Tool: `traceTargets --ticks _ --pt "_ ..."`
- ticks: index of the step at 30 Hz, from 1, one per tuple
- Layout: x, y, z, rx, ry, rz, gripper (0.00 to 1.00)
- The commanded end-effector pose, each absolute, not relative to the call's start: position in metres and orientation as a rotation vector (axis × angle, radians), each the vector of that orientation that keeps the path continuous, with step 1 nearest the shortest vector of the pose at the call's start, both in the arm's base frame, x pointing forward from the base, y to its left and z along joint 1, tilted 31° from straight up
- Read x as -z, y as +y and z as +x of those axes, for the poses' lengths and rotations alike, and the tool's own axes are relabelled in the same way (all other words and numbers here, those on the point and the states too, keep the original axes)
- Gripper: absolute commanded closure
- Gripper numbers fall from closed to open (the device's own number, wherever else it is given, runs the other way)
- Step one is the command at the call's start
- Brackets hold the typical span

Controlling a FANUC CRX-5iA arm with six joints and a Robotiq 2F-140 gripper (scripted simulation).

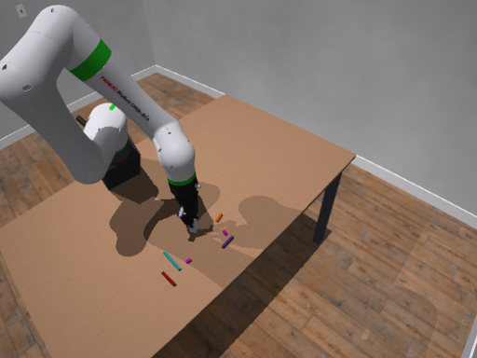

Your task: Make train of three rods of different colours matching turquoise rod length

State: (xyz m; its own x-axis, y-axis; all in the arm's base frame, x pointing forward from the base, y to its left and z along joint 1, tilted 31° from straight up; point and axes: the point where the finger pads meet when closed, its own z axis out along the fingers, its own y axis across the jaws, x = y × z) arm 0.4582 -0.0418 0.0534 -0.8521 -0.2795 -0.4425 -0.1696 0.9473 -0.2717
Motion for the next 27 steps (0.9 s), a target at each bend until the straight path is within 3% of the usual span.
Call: traceTargets --ticks 1,27 --pt "-0.0536 -0.0417 0.4583 0.306 2.608 -0.321 0.97" --pt "-0.044 -0.0435 0.4638 0.306 2.608 -0.321 0.97"
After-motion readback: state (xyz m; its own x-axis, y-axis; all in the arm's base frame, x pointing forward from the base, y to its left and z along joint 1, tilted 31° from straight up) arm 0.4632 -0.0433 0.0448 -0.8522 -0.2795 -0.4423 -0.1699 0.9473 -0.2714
